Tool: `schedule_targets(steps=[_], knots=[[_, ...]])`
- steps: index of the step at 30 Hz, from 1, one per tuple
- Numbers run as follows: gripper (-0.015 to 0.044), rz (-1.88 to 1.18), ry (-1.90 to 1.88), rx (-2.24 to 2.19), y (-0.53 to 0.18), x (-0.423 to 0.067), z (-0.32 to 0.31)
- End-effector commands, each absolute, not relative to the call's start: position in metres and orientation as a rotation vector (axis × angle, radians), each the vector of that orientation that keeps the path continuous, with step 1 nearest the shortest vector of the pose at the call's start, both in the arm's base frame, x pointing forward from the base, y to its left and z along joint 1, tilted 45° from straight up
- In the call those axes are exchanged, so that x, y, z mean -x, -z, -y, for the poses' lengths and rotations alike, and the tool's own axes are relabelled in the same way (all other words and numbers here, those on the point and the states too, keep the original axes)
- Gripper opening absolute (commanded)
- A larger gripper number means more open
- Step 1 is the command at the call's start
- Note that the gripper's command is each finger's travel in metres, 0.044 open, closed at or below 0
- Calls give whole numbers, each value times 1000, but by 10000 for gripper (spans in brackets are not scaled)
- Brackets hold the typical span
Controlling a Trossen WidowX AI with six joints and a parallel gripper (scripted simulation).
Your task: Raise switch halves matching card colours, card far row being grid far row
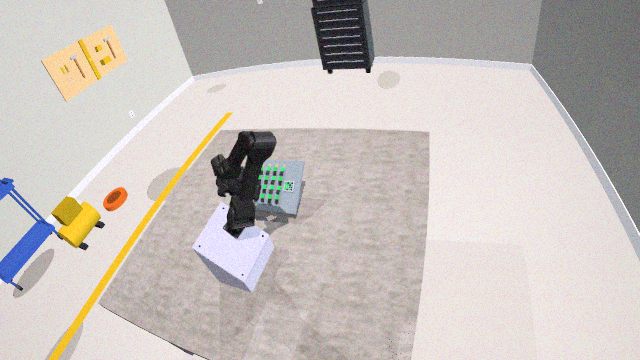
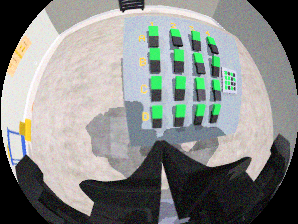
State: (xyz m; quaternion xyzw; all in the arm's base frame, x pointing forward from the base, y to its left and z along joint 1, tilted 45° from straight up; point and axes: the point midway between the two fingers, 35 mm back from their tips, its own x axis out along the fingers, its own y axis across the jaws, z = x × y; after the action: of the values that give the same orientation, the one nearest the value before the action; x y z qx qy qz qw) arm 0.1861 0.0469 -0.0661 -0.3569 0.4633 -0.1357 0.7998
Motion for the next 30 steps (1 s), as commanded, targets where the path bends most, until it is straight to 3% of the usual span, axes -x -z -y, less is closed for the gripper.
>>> schedule_targets(steps=[1,10,30], knots=[[0,-994,297,758,57,-181,-52],[0,-993,299,760,28,-200,-36],[0,-1015,312,759,55,-225,-11]])
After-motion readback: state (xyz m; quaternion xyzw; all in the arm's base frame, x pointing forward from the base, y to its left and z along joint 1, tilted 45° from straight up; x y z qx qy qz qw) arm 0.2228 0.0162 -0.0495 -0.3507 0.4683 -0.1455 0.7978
